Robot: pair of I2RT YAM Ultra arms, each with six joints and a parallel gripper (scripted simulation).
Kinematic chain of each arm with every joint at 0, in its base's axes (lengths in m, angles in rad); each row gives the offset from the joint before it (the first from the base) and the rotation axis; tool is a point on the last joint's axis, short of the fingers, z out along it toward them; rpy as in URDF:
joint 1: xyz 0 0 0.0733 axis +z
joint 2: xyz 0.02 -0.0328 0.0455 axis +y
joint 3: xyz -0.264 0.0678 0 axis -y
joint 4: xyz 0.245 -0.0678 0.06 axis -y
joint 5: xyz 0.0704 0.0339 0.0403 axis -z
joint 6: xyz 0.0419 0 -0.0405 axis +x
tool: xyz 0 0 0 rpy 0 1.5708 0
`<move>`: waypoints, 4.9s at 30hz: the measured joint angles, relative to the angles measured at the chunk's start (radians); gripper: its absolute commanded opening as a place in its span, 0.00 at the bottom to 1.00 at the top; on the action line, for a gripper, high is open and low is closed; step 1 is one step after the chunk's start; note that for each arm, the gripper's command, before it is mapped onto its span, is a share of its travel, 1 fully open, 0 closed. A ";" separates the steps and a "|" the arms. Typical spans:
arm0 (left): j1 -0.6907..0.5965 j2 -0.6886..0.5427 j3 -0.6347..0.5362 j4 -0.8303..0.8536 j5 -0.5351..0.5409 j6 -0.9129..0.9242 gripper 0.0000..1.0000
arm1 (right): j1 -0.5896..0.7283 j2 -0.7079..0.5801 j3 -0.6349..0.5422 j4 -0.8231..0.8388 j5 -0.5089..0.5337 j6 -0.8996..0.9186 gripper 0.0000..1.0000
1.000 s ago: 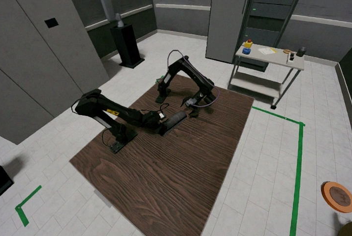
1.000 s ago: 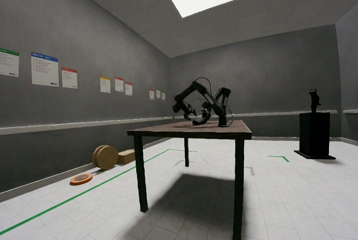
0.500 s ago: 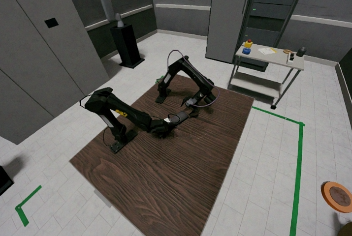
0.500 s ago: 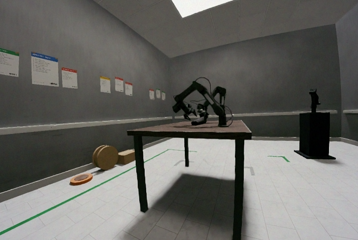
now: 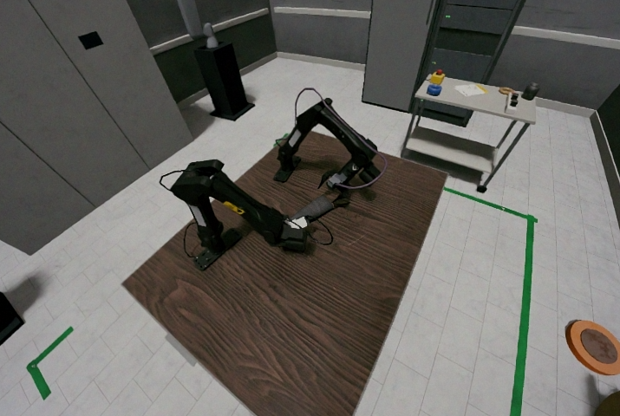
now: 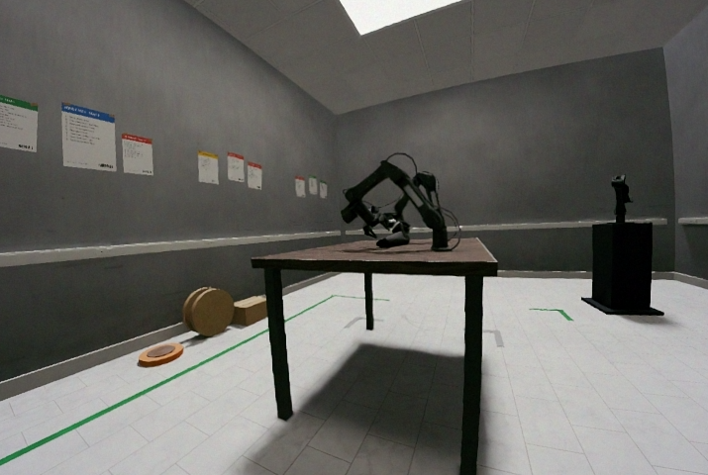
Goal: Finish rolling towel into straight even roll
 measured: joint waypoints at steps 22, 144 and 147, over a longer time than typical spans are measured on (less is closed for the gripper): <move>0.000 0.000 0.000 0.000 0.000 0.000 0.85 | -0.019 0.130 0.071 -0.160 -0.088 -0.099 0.44; 0.566 -1.043 -0.457 0.201 -0.049 0.483 0.85 | -0.830 -1.016 0.174 -0.864 0.373 -1.271 0.85; 0.566 -1.043 -0.457 0.201 -0.049 0.483 0.85 | -0.830 -1.016 0.174 -0.864 0.373 -1.272 0.85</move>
